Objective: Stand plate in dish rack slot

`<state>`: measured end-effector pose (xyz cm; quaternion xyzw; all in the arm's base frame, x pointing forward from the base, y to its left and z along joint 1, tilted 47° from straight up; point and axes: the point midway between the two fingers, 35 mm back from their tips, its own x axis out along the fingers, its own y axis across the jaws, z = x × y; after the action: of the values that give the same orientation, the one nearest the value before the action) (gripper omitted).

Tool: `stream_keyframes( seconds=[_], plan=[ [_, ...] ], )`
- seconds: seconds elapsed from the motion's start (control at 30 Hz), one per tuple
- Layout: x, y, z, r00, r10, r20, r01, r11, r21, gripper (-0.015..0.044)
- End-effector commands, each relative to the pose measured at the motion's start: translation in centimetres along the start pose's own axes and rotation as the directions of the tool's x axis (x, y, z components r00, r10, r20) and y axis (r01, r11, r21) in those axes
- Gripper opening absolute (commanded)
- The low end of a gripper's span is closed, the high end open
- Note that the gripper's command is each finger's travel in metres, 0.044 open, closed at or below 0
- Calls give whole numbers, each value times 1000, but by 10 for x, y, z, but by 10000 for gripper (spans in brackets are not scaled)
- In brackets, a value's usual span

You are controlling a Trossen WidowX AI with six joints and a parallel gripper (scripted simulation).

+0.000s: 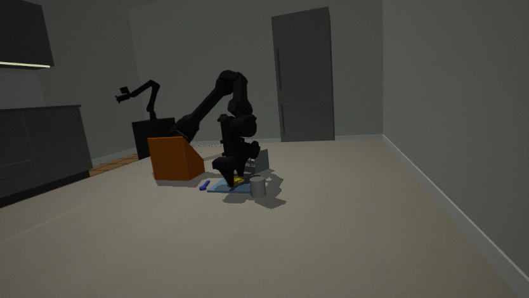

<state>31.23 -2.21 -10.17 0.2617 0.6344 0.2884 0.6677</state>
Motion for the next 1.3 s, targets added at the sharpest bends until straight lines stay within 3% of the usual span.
stream_keyframes(
  seconds=[0.0,0.47,0.83,1.27],
  plan=[
    [4,1,-4,1000,9,-8,-9,1000,11,356],
    [4,1,-4,1000,9,-8,-9,1000,11,283],
    [-39,-6,6,1000,-2,-6,2,1000,13,0],
    [-104,-11,12,1000,-6,-7,7,1000,14,0]
  ],
)
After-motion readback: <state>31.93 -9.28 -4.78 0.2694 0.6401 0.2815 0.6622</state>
